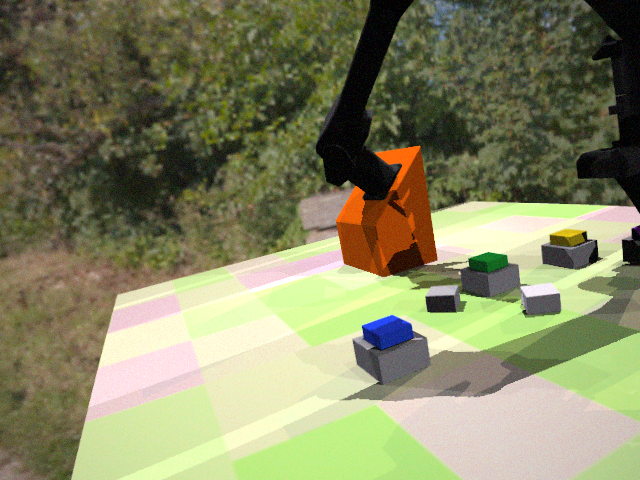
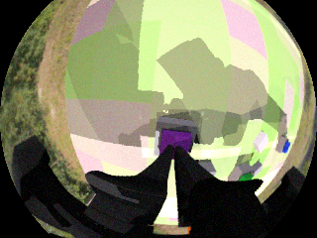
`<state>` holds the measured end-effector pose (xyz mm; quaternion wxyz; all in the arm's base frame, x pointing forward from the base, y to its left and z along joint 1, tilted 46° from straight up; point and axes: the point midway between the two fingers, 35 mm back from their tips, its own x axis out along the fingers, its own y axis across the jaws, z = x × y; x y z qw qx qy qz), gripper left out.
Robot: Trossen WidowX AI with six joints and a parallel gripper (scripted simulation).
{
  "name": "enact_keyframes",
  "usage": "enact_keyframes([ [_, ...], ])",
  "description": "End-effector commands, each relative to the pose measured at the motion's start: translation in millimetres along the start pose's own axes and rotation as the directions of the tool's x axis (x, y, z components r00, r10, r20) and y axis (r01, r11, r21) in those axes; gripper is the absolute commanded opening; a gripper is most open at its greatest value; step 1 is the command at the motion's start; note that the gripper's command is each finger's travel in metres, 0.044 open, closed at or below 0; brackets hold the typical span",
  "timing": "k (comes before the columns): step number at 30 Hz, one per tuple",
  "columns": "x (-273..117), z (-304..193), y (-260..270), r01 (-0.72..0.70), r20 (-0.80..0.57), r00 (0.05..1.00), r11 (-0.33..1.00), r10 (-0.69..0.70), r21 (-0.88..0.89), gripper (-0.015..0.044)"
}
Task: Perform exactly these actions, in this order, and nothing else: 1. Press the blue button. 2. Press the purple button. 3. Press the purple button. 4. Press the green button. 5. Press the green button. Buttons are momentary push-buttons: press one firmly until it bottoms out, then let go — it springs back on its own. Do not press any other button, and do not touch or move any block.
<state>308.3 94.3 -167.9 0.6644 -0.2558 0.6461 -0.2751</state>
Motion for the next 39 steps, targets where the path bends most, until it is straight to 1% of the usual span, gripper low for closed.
enact_keyframes([
  [1, 8.5, -1.2, -1.8, 0.009, -0.001, 1.0, 1.0, -0.009, -0.008, 0.002],
  [22, 10.9, -1.3, -1.9, 0.009, -0.001, 1.0, 1.0, -0.009, -0.008, 0.002],
  [23, 5.0, -0.8, -0.2, 0.003, 0.0, 1.0, 1.0, -0.003, -0.002, 0.002],
  [25, -19.8, -1.1, -0.9, 0.006, -0.001, 1.0, 1.0, -0.006, -0.007, 0.002],
  [30, -27.3, -1.0, -0.9, 0.007, -0.001, 1.0, 1.0, -0.007, -0.008, 0.002],
  [34, -82.6, -1.1, 0.0, 0.004, -0.002, 1.0, 1.0, -0.004, -0.009, 0.002],
  [39, -86.6, -1.6, -2.2, 0.004, -0.002, 1.0, 1.0, -0.004, -0.009, 0.002],
])
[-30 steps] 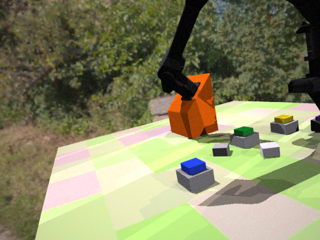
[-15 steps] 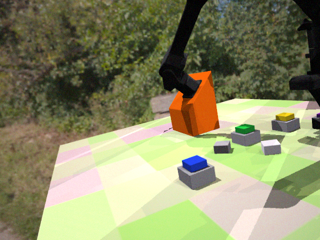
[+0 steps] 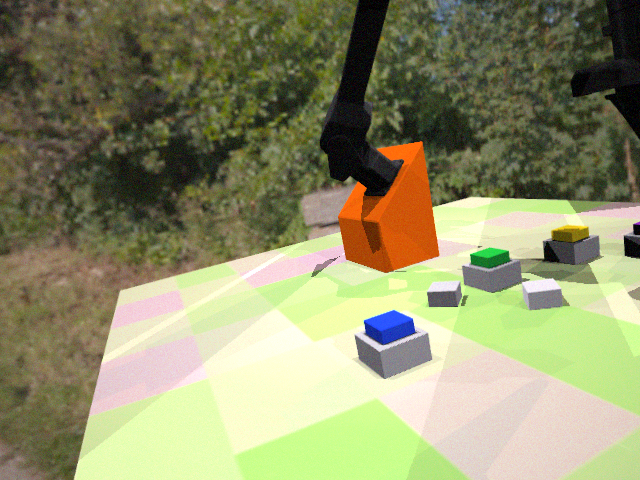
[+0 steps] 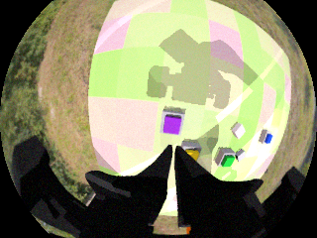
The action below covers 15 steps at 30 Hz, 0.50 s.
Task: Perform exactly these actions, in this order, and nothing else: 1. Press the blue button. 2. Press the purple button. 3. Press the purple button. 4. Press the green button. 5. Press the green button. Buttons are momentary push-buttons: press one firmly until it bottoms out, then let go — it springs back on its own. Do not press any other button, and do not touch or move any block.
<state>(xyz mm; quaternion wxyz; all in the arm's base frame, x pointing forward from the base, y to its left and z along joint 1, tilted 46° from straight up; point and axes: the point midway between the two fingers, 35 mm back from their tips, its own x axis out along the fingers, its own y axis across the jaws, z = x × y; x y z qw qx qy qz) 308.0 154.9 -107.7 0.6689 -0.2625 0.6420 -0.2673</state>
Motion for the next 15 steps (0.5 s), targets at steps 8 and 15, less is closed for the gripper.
enact_keyframes([
  [8, -14.2, -27.7, -95.3, 0.009, -0.024, 1.0, 1.0, -0.009, 0.002, 0.002],
  [15, -6.8, -76.2, -171.5, 0.016, -0.027, 1.0, 1.0, -0.016, -0.001, 0.002],
])
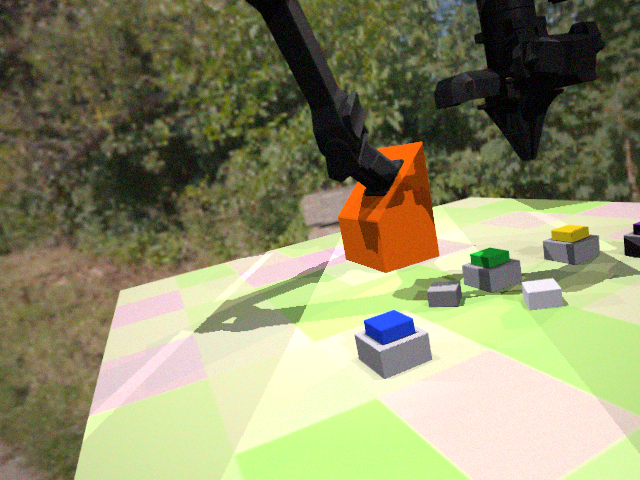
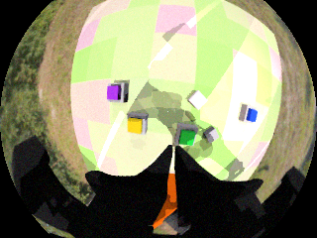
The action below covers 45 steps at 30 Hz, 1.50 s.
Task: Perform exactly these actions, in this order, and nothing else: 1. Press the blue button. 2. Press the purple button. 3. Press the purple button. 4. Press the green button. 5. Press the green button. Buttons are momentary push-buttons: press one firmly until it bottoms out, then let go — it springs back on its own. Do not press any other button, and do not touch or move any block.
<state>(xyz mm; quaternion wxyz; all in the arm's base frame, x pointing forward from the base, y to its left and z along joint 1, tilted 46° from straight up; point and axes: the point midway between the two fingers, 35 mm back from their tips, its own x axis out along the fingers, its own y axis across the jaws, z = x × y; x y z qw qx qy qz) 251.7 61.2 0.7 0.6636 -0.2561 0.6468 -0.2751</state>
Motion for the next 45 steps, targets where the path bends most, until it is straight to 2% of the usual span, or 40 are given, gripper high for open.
enact_keyframes([
  [1, 10.7, -29.6, -35.9, 0.015, -0.006, 1.0, 1.0, -0.015, -0.014, 0.002],
  [7, 15.3, -35.0, -41.8, 0.015, -0.007, 1.0, 1.0, -0.015, -0.014, 0.002],
  [11, 64.9, -34.6, -42.7, 0.016, -0.006, 1.0, 1.0, -0.016, -0.014, 0.002],
  [13, 74.6, -35.8, -43.7, 0.019, -0.006, 1.0, 1.0, -0.019, -0.014, 0.002],
  [45, 107.5, -36.2, -44.7, 0.02, -0.006, 1.0, 1.0, -0.02, -0.014, 0.002],
])
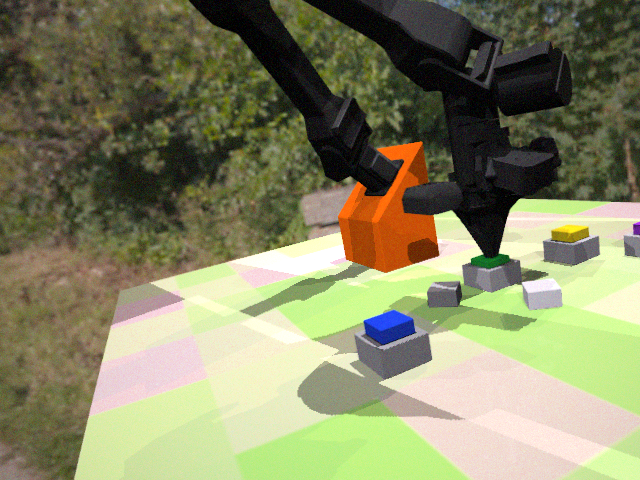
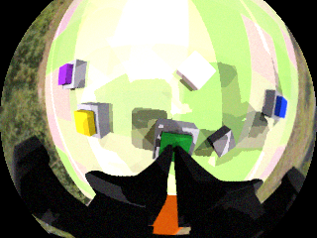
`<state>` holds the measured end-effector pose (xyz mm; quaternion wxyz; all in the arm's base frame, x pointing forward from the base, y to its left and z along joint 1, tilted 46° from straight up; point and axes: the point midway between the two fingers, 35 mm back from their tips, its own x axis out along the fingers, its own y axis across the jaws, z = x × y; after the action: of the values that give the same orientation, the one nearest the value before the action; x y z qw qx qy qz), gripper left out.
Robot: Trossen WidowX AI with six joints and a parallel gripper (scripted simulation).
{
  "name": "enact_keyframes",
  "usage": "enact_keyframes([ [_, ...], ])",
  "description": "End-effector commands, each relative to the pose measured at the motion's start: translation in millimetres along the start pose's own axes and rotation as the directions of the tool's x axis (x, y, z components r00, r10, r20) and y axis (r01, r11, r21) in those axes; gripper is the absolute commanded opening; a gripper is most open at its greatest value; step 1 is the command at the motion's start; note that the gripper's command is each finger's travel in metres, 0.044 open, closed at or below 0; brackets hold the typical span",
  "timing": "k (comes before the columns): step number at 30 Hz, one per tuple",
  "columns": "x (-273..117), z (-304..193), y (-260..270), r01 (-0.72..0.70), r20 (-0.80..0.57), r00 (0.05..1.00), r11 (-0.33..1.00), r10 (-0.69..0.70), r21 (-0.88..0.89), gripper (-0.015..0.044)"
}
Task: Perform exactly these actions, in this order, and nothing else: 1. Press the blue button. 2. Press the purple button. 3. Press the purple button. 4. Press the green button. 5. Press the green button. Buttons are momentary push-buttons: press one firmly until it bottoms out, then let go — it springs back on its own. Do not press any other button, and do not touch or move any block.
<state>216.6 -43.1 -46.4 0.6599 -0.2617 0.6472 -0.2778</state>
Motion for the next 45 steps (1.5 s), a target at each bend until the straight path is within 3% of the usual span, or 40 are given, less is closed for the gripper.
enact_keyframes([
  [1, 1.6, -1.4, -1.5, 0.008, -0.003, 1.0, 1.0, -0.008, -0.008, 0.002],
  [14, 1.6, -1.4, -1.5, 0.008, -0.003, 1.0, 1.0, -0.008, -0.008, 0.002],
  [20, -31.3, -1.1, -0.8, 0.006, -0.003, 1.0, 1.0, -0.006, -0.008, 0.002],
  [45, 0.6, -1.3, -1.4, 0.007, -0.003, 1.0, 1.0, -0.008, -0.008, 0.002],
])
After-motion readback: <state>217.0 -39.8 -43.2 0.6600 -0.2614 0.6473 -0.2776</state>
